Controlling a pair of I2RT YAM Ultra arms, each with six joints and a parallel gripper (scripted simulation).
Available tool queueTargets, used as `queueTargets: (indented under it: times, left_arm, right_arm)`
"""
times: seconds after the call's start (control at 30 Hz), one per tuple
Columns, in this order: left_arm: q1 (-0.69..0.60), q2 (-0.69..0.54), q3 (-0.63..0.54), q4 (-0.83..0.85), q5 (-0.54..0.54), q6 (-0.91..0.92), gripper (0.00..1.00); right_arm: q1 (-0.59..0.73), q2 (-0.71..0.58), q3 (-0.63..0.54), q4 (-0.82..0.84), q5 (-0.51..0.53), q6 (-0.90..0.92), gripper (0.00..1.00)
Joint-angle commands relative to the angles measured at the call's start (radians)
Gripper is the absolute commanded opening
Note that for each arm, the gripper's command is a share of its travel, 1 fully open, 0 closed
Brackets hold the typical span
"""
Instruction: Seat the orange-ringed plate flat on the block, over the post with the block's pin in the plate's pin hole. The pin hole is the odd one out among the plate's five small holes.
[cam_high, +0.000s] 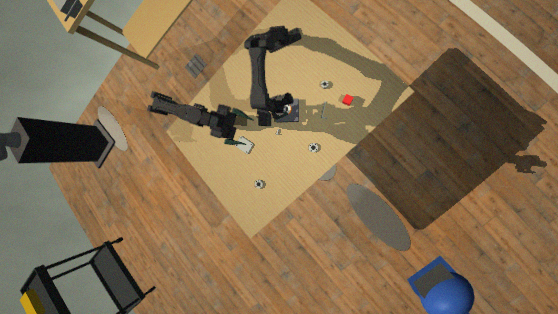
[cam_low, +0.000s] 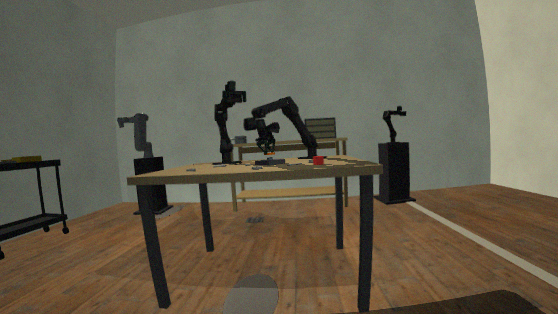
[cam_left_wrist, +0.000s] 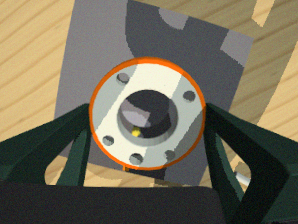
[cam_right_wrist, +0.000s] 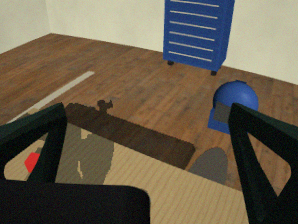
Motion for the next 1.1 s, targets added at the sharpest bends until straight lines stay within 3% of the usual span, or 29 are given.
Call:
queueTargets:
  times: [0.0,0.07,0.57,0.77,0.83,1.07]
  left_arm:
    - [0.001,-0.032,0.029,-0.023,-0.013,0.010,0.00]
    - [0.003,-0.017,-0.022,0.015,-0.012,0.009,0.00]
    - [0.016,0.023,-0.059,0.054,-0.006,-0.005,0.00]
    - [0.004,-0.025,-0.017,0.027,-0.007,0.000,0.00]
    - [0.001,0.023,-0.016,0.029,-0.007,-0.001,0.00]
    - [-0.001,-0.004,-0.064,0.059,-0.006,-0.001,0.00]
  right_arm:
    - [0.007,0.001,-0.013,-0.003,0.006,0.001,1.00]
    - [0.007,0.001,-0.013,-0.003,0.006,0.001,1.00]
    - [0.007,0.001,-0.013,-0.003,0.006,0.001,1.00]
    - [0.007,0.001,-0.013,-0.003,0.006,0.001,1.00]
    - [0.007,0.001,-0.013,-0.003,0.006,0.001,1.00]
    - [0.007,0.001,-0.013,-0.003,0.006,0.001,1.00]
